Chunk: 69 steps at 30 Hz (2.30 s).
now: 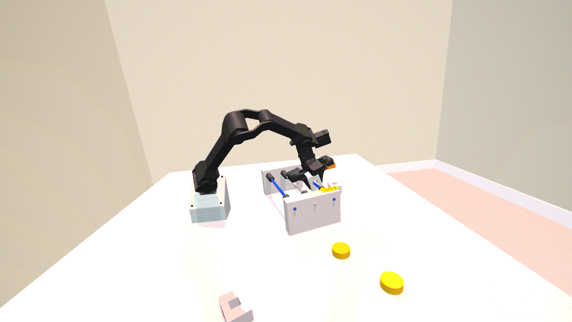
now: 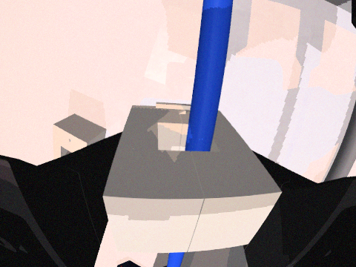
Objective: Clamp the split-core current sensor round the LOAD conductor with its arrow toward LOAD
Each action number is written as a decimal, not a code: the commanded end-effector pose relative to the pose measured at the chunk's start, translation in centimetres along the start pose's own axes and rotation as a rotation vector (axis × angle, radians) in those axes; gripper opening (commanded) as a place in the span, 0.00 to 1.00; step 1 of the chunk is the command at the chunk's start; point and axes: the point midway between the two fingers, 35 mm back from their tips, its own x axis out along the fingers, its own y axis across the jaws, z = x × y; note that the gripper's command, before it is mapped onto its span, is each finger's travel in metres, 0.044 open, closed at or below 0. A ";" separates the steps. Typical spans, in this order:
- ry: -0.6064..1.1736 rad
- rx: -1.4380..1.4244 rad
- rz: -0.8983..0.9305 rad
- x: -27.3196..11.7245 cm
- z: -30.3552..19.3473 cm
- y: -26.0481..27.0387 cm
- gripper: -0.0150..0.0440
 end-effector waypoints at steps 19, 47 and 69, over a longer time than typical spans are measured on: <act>0.000 0.000 0.000 0.0 0.0 0.0 0.84; -0.002 0.000 -0.002 0.0 0.1 -0.1 0.26; 0.001 0.000 -0.248 0.0 0.0 -0.3 0.25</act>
